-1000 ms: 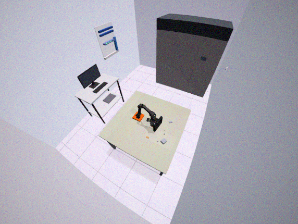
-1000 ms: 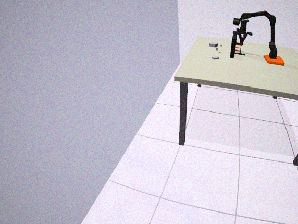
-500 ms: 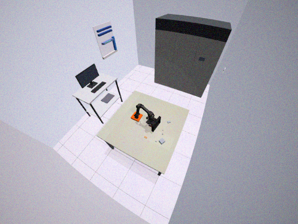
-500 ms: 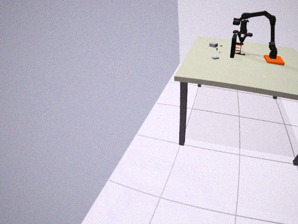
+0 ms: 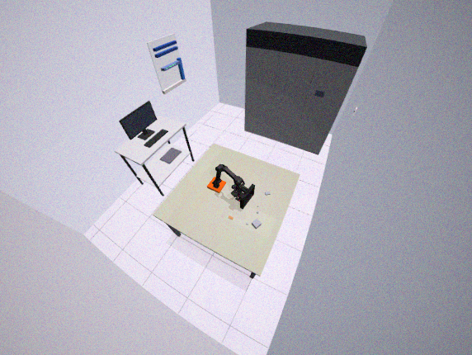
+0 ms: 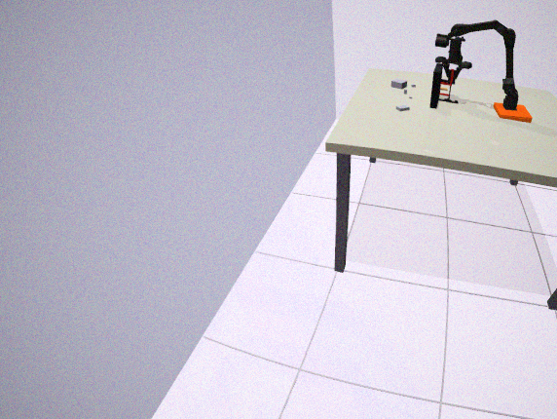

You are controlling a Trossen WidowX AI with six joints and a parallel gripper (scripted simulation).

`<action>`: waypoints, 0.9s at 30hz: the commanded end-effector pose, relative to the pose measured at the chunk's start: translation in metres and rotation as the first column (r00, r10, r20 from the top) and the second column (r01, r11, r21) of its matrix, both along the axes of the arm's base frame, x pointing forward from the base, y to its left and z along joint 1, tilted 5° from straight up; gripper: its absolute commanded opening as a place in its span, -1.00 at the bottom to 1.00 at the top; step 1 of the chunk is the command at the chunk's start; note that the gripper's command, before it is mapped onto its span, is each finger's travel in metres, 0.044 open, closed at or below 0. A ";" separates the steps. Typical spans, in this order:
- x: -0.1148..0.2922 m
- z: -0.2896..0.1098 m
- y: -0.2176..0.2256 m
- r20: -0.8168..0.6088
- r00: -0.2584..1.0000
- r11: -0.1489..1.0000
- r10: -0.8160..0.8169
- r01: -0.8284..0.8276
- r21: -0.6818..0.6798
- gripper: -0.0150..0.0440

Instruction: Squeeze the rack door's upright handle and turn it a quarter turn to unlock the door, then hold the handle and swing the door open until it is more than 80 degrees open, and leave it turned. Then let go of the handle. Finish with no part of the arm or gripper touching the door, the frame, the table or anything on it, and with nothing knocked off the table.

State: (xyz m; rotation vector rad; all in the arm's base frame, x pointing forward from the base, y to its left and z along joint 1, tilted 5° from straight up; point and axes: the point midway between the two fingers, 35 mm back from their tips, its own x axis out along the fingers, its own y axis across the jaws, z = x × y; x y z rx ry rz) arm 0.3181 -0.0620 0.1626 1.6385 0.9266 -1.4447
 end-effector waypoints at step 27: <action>0.000 0.000 0.000 -0.025 0.362 0.357 0.932 -0.926 -0.120 0.50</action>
